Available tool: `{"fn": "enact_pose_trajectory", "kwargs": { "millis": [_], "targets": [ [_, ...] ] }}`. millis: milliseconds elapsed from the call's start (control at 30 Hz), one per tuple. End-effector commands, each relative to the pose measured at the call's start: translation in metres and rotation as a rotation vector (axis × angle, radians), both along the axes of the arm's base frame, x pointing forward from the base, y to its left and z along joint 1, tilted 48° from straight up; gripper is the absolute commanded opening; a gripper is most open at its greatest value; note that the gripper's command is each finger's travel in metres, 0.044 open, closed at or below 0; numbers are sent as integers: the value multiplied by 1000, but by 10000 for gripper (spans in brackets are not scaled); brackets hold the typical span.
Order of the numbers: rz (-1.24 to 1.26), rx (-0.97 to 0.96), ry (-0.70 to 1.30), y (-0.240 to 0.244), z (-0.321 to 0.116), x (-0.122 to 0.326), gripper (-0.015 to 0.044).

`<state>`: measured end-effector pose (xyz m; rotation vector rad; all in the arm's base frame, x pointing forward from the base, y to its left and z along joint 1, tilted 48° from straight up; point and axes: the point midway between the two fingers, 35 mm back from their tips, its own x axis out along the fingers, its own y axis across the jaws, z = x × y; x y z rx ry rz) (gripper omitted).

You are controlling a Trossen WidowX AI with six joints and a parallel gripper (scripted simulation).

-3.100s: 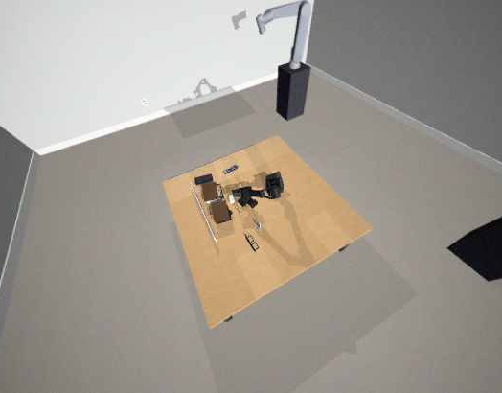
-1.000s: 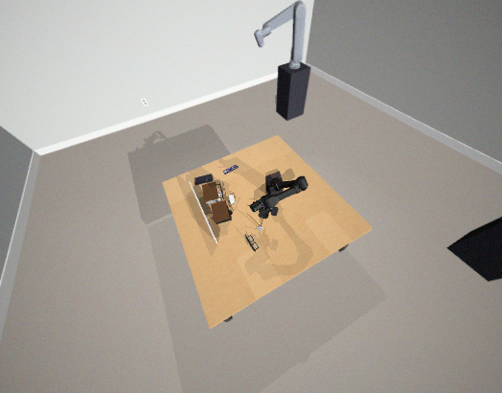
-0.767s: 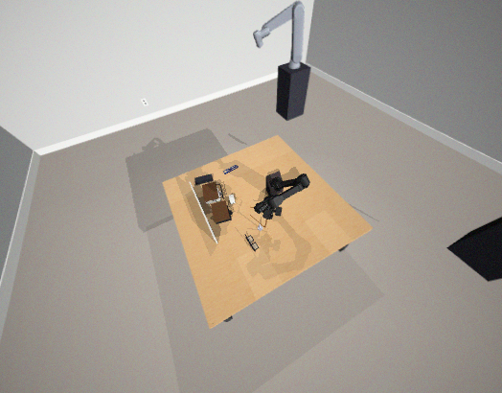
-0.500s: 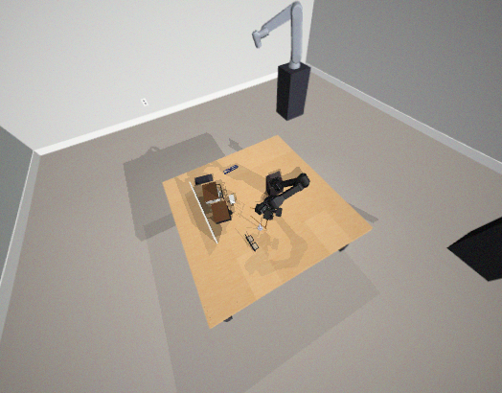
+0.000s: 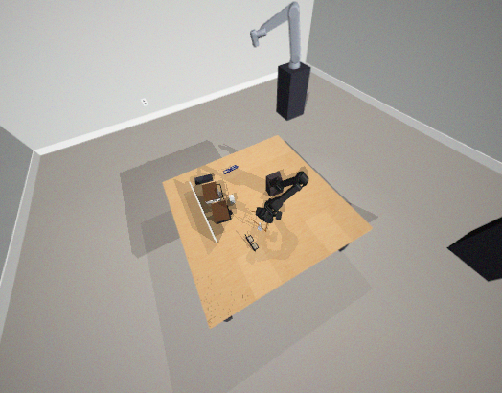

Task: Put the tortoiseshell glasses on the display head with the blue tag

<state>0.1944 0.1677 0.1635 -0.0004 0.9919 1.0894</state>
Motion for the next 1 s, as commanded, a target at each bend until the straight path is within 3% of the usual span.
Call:
{"fn": "enact_pose_trajectory", "kwargs": {
  "millis": [0,967],
  "targets": [
    [-5,0,-1,2,-2,1,0],
    [-5,0,-1,0,-7,-17,0]
  ]
}}
